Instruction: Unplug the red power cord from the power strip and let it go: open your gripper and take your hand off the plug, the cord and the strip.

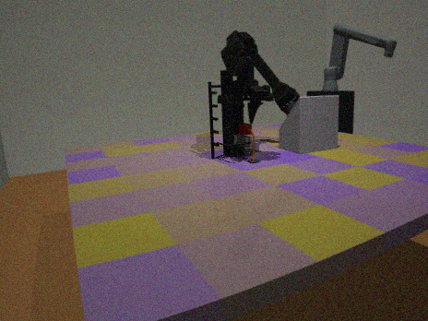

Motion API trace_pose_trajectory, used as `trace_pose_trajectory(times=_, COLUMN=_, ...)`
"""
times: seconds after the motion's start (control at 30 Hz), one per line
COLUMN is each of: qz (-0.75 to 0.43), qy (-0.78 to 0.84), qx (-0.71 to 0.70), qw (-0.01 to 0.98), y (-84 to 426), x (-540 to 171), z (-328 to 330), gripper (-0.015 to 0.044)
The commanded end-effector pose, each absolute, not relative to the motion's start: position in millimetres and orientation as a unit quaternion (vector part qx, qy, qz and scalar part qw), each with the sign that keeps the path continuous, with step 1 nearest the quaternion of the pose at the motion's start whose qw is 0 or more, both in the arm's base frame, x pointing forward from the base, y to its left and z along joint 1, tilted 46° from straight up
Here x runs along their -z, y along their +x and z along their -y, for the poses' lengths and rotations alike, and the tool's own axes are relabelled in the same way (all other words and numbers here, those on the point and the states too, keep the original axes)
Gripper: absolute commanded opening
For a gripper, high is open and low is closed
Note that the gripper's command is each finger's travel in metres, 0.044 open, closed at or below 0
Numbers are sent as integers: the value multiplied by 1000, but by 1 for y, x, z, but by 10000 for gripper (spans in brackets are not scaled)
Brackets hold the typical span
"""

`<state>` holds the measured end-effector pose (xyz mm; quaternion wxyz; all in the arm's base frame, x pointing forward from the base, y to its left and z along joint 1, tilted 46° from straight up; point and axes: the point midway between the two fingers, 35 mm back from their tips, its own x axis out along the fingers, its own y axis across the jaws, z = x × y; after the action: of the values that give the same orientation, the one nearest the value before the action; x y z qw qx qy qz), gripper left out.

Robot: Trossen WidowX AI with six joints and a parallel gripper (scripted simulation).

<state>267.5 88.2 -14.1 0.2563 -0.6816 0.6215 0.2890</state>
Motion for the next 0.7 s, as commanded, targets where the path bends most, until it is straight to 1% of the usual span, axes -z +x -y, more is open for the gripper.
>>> trace_pose_trajectory(times=0.0, qz=-622, qy=-682, qx=-290, qw=252, y=266, x=13, z=-85, gripper=160)
trace_pose_trajectory(times=0.47, qz=-622, qy=-682, qx=-290, qw=251, y=267, x=21, z=-77, gripper=160)
trace_pose_trajectory(times=0.57, qz=-622, qy=-681, qx=-289, qw=255, y=268, x=20, z=-79, gripper=81)
trace_pose_trajectory(times=0.67, qz=-622, qy=-681, qx=-289, qw=255, y=268, x=20, z=-79, gripper=61)
